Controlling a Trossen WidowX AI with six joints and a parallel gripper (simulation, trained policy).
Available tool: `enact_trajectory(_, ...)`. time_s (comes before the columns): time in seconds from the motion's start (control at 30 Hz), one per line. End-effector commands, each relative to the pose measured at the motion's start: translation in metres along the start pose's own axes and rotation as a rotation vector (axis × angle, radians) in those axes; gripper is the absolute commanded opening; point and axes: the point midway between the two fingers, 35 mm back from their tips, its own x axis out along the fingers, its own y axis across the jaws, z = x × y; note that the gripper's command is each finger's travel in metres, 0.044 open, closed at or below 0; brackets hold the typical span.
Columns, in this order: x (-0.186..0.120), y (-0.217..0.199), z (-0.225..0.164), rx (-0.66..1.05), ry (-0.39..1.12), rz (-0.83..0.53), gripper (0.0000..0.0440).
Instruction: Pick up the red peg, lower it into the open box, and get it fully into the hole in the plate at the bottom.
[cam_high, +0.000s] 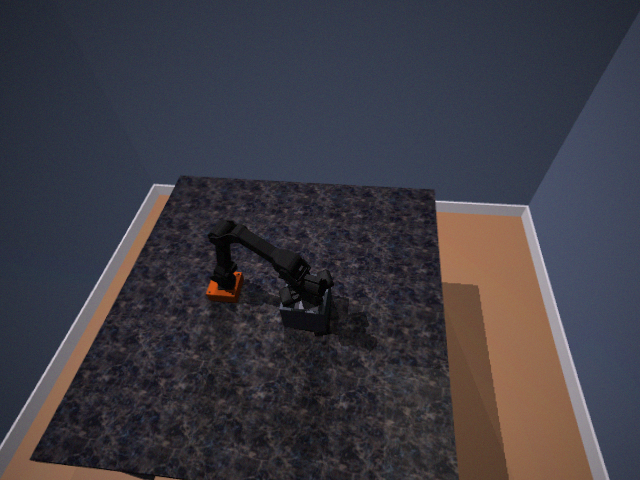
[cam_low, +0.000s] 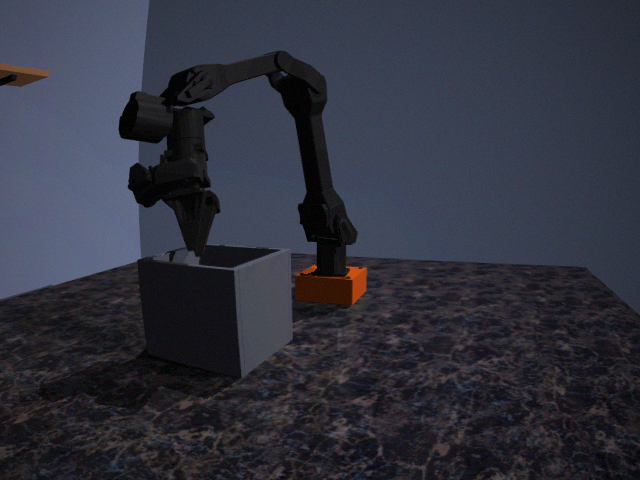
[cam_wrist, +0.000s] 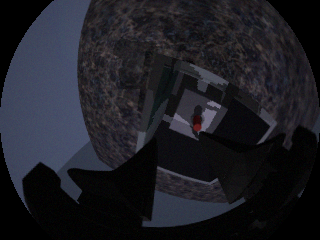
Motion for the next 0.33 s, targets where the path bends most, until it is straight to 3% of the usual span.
enact_trajectory(0.0,-0.014,0.01,0.004,-0.013,0.004,0.053,0.0238)
enact_trajectory(0.3,-0.044,0.029,0.013,-0.061,0.003,0.159,0.0258)
